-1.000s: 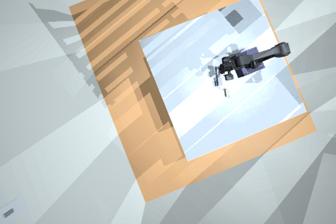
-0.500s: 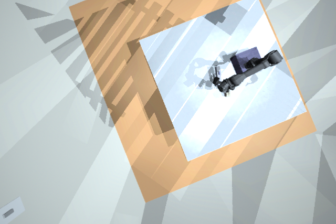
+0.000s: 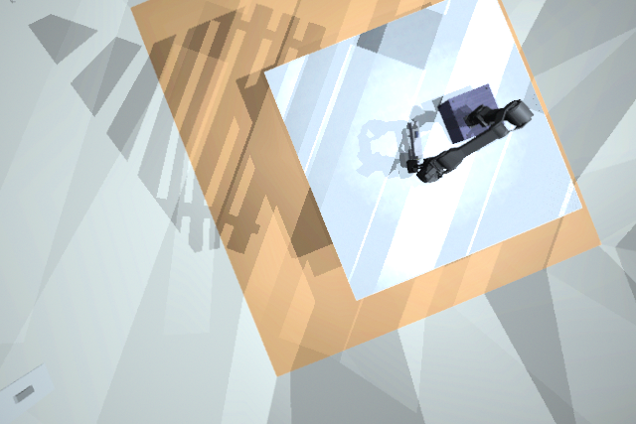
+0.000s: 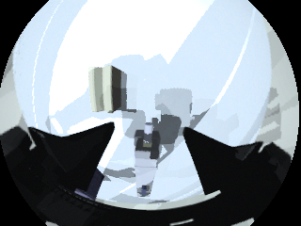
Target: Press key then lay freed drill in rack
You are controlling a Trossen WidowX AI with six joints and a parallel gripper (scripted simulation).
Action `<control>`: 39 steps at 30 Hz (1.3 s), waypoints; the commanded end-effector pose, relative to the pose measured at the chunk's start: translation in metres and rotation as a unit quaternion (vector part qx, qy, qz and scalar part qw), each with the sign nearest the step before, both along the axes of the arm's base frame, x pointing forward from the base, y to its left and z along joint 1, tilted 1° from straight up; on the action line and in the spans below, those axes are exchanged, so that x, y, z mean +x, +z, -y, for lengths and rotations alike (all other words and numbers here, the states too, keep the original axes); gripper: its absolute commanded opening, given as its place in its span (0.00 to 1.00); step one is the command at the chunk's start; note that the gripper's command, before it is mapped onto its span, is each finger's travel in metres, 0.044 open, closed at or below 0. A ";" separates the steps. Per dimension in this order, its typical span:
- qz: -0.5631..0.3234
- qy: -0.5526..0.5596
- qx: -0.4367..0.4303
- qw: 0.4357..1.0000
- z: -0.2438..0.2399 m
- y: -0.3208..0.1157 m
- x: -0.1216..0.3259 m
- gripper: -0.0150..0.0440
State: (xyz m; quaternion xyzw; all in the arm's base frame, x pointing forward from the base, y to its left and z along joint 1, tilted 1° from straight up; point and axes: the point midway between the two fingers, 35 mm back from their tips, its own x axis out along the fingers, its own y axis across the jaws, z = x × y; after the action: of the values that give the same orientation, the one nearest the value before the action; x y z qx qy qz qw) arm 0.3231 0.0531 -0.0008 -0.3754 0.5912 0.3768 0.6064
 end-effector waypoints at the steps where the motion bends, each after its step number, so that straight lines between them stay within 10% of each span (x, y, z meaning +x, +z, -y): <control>1: -0.001 0.007 0.000 1.000 -0.001 -0.001 0.000 1.00; 39: -0.001 0.007 0.000 1.000 0.011 -0.051 -0.006 1.00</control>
State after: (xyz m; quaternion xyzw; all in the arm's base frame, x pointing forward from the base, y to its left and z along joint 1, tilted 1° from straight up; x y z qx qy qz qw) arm 0.3209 0.0436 -0.0456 -0.3795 0.5874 0.3787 0.6063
